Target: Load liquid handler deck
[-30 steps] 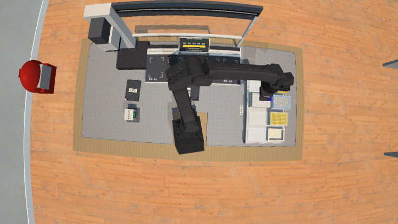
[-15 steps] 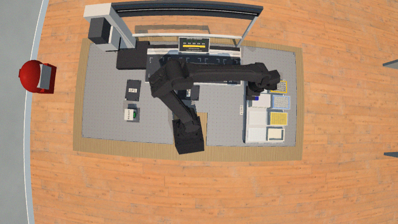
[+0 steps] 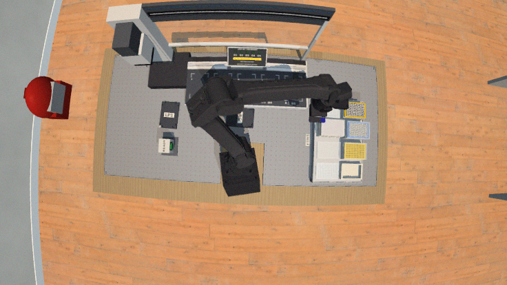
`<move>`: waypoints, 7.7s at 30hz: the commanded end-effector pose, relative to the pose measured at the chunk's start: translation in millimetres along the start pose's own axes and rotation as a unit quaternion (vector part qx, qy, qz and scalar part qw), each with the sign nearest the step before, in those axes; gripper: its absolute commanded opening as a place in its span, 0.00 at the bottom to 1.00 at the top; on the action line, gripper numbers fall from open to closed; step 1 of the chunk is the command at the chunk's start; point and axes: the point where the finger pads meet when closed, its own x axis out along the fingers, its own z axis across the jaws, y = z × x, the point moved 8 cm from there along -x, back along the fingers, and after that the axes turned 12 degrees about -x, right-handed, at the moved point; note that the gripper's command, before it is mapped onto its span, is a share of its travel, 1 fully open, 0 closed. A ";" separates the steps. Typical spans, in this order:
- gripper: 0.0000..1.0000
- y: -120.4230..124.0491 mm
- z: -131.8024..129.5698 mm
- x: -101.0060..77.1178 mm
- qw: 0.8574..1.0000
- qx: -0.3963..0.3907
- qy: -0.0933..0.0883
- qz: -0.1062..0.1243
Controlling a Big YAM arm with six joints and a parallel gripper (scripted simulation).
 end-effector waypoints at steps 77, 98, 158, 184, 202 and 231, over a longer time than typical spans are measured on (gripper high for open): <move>1.00 -293.7 -25.9 -33.5 0.999 0.004 -0.002 -0.033; 1.00 -295.7 -16.8 -32.6 0.999 0.000 -0.002 -0.033; 1.00 -294.0 -13.2 63.6 1.000 0.003 -0.002 -0.026; 1.00 -295.6 -17.4 110.1 1.000 0.006 -0.001 -0.021; 1.00 -296.1 -16.1 136.2 1.000 0.006 -0.002 -0.021; 1.00 -297.0 -21.6 188.0 1.000 0.010 -0.001 -0.014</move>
